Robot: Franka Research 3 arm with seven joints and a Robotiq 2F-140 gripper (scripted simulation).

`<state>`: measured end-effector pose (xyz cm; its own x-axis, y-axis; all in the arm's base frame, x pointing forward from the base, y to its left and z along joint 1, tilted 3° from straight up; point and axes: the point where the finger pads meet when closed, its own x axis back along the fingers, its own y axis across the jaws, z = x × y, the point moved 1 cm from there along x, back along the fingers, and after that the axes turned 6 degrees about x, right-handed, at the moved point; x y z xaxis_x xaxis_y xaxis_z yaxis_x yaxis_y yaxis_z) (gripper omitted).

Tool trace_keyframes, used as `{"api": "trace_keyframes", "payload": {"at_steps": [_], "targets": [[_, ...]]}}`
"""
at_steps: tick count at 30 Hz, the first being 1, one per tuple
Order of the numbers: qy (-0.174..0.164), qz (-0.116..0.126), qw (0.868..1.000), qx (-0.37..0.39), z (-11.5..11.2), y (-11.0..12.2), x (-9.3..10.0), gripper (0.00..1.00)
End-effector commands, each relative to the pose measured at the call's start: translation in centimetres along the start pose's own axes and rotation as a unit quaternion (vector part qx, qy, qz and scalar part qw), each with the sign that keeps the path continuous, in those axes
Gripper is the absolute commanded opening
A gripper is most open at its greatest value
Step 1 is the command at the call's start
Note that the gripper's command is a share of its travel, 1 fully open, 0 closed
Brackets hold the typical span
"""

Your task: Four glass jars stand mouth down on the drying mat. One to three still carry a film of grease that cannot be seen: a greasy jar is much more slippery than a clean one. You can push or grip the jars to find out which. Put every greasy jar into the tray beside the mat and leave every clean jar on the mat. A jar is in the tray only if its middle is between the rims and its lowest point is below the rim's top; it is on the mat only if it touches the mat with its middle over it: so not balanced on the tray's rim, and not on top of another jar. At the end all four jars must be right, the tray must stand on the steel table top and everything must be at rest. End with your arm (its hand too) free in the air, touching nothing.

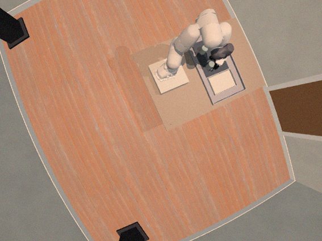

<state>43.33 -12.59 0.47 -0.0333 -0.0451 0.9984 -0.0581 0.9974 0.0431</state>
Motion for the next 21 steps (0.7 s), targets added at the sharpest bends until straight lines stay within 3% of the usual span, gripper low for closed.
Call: {"api": "trace_keyframes", "payload": {"at_steps": [1, 21], "targets": [[-0.002, 0.001, 1.0, -0.002, -0.13, -0.05, 0.0, 0.56], [-0.002, 0.001, 1.0, -0.002, -0.13, -0.05, 0.0, 0.53]]}}
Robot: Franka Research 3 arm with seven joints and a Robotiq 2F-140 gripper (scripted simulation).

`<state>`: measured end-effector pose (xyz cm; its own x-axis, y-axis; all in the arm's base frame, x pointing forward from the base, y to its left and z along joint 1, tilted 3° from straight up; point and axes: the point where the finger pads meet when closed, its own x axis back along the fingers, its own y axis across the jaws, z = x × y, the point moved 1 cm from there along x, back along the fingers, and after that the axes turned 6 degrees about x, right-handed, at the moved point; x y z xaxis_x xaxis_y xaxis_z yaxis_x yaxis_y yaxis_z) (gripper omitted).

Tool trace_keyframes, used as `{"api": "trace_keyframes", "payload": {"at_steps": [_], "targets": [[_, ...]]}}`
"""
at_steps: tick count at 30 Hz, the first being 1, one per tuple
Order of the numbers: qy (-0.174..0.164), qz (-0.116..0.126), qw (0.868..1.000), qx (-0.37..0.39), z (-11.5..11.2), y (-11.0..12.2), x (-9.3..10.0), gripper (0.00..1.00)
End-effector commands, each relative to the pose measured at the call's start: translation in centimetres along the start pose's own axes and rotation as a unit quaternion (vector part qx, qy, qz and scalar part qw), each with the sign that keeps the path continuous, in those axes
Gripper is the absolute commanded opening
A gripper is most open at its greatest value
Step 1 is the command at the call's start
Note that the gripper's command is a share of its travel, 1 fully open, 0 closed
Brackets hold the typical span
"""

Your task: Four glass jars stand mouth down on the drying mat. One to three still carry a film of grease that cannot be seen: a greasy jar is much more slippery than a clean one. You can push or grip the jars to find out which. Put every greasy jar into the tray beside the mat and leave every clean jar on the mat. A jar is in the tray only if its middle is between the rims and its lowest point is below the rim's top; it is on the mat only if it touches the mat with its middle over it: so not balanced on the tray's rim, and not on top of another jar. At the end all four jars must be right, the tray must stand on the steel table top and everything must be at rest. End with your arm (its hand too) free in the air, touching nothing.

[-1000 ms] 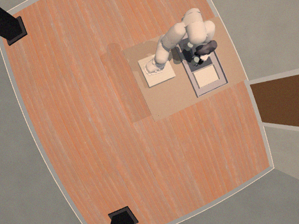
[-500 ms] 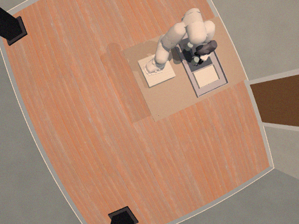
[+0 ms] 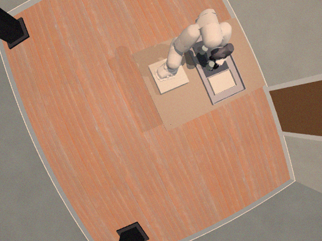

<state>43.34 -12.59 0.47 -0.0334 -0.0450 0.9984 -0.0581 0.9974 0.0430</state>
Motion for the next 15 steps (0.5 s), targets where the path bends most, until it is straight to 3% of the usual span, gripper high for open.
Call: {"api": "trace_keyframes", "payload": {"at_steps": [1, 15], "targets": [[-0.002, 0.001, 1.0, -0.002, -0.13, -0.05, 0.0, 0.53], [-0.002, 0.001, 1.0, -0.002, -0.13, -0.05, 0.0, 0.5]]}}
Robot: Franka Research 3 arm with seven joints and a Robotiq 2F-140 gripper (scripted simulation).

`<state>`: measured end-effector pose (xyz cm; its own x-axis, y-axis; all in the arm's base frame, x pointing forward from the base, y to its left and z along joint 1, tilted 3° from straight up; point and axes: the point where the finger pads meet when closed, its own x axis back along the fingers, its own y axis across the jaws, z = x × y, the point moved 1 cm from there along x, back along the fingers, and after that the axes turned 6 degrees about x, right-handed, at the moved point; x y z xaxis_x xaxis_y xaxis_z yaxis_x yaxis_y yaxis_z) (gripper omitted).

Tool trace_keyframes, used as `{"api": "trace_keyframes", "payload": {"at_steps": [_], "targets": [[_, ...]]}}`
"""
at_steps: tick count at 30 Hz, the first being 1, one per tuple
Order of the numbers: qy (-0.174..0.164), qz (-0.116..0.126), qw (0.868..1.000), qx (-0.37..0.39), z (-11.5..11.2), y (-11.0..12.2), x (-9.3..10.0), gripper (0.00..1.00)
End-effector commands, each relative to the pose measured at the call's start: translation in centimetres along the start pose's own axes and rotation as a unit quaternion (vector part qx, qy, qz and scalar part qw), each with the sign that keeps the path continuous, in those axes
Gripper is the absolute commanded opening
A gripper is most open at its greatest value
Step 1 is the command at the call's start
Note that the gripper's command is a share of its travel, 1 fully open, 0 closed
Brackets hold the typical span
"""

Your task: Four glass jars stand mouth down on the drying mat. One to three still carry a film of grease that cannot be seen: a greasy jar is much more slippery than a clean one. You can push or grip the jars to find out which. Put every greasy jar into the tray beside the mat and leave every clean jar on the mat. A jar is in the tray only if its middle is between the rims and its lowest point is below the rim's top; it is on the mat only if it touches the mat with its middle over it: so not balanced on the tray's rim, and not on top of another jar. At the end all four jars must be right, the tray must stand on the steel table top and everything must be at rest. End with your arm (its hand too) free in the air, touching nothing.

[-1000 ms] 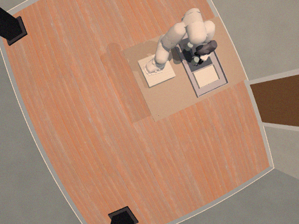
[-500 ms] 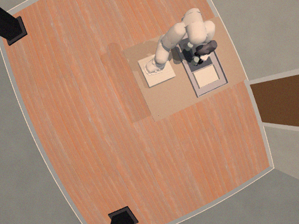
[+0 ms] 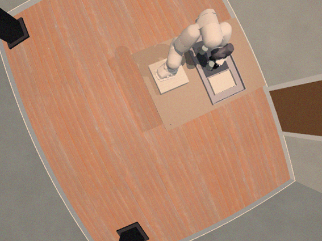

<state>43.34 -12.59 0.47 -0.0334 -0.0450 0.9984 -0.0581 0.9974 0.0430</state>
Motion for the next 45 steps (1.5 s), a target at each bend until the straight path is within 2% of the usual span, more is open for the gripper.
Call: {"api": "trace_keyframes", "payload": {"at_steps": [1, 45], "targets": [[-0.002, 0.001, 1.0, -0.002, -0.13, -0.05, 0.0, 0.5], [-0.002, 0.001, 1.0, -0.002, -0.13, -0.05, 0.0, 0.44]]}}
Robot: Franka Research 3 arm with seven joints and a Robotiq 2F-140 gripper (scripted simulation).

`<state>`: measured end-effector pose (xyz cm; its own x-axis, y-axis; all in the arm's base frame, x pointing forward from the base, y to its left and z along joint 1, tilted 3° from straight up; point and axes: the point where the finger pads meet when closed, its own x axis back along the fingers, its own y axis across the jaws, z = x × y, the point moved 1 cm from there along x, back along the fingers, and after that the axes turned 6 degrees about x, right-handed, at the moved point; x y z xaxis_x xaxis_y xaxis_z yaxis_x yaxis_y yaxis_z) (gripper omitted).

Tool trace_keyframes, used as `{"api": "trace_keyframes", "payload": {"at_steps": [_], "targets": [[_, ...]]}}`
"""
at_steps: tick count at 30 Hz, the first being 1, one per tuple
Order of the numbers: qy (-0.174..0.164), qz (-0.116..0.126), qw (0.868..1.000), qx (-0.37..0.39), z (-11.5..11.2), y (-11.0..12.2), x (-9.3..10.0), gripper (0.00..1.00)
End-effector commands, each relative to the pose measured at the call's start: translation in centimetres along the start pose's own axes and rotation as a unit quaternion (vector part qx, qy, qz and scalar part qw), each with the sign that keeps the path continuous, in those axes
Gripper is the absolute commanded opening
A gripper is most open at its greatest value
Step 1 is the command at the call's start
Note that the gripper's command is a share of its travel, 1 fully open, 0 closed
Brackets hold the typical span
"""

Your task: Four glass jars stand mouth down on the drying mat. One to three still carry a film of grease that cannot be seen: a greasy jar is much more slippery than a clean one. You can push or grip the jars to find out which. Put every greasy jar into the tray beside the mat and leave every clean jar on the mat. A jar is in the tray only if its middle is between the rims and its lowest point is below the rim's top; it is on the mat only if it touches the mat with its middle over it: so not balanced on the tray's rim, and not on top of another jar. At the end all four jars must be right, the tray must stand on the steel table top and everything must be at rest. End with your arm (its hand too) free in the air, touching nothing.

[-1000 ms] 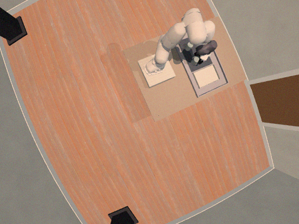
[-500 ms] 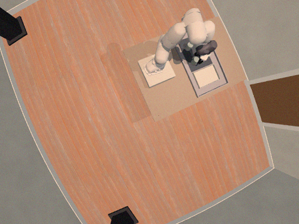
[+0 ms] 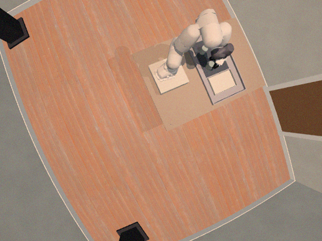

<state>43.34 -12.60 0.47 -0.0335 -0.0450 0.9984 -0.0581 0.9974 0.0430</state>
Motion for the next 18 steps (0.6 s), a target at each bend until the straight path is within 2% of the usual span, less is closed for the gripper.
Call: {"api": "trace_keyframes", "payload": {"at_steps": [1, 4, 5, 18], "targets": [[-0.001, 0.001, 1.0, -0.002, -0.13, -0.05, 0.0, 0.44], [-0.001, 0.001, 1.0, -0.002, -0.13, -0.05, 0.0, 0.44], [-0.001, 0.001, 1.0, -0.002, -0.13, -0.05, 0.0, 0.41], [-0.001, 0.001, 1.0, -0.002, -0.13, -0.05, 0.0, 0.41]]}}
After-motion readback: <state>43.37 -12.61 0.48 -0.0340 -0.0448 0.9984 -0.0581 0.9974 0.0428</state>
